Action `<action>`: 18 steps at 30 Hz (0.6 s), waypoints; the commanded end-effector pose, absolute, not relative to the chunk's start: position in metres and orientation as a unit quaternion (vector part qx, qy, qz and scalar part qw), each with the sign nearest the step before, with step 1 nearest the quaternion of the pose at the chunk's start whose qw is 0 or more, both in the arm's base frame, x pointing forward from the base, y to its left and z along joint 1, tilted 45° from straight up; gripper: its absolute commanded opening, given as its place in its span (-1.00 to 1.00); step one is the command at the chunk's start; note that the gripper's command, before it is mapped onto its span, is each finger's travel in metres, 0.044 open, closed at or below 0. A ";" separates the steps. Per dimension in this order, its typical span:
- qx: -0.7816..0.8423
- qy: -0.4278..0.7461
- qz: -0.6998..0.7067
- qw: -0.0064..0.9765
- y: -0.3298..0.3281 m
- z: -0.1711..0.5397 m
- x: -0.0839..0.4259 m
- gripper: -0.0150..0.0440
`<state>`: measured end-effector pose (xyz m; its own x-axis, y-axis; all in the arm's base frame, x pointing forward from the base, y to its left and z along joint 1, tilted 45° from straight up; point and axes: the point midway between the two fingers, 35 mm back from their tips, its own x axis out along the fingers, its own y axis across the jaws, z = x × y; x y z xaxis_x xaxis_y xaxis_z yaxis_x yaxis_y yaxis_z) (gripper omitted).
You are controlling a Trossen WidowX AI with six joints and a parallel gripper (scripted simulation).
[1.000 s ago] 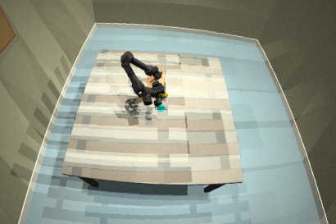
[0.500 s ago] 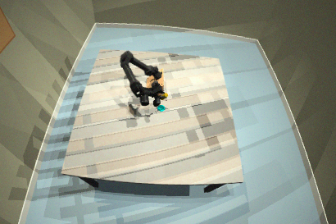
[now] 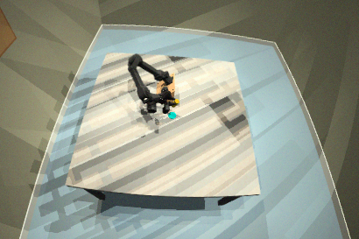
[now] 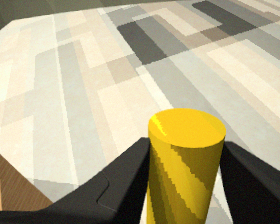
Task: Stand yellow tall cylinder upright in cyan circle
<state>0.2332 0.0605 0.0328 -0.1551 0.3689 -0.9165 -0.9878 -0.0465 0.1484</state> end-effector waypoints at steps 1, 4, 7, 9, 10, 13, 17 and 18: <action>-0.356 0.416 0.631 0.549 0.060 0.034 0.232 -0.14; -0.354 0.406 0.633 0.556 0.060 0.035 0.233 -0.14; -0.352 0.396 0.635 0.562 0.059 0.036 0.234 -0.14; -0.351 0.390 0.636 0.566 0.059 0.037 0.235 -0.14; -0.351 0.386 0.636 0.568 0.059 0.038 0.235 -0.14; -0.350 0.376 0.637 0.575 0.058 0.039 0.236 -0.14; -0.349 0.363 0.638 0.583 0.058 0.041 0.237 -0.14; -0.348 0.359 0.638 0.585 0.057 0.042 0.238 -0.14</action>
